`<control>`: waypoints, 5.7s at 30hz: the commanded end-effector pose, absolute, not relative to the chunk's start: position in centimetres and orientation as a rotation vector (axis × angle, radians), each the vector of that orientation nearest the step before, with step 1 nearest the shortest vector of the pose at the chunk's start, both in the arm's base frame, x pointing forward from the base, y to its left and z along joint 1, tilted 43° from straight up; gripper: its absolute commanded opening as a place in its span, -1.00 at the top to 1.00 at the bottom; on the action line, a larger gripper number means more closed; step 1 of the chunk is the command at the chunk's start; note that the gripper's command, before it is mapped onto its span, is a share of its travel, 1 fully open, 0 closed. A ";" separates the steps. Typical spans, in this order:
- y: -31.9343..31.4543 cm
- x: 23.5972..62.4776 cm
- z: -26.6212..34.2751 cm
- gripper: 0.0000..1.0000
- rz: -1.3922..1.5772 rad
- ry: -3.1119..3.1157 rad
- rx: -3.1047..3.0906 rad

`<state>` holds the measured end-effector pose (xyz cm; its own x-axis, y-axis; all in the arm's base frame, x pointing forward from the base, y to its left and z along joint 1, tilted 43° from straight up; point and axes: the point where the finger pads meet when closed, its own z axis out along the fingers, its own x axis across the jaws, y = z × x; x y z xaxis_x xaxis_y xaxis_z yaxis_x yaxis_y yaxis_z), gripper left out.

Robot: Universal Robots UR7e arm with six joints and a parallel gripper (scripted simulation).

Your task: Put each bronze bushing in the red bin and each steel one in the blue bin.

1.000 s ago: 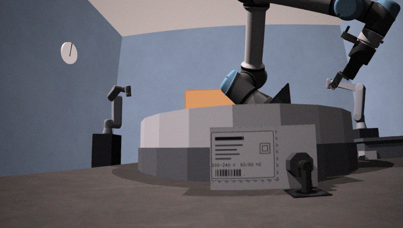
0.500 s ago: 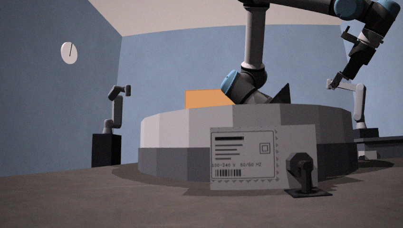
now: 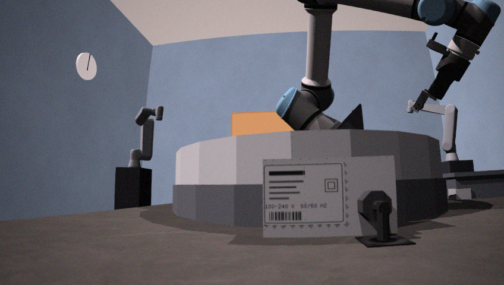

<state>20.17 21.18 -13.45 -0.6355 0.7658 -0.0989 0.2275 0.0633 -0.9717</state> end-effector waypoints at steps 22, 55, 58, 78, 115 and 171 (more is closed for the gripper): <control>21.2 20.2 -13.4 -1.00 1.601 -1.903 -0.988; 21.2 20.2 -13.4 -1.00 1.601 -1.903 -0.988; 21.2 20.2 -13.4 -1.00 1.601 -1.903 -0.988; 18.2 28.3 -6.2 -1.00 1.601 -1.903 -0.988; 13.7 40.6 4.8 -1.00 1.601 -1.903 -0.988; 12.2 44.7 8.4 -1.00 1.198 -2.820 -0.958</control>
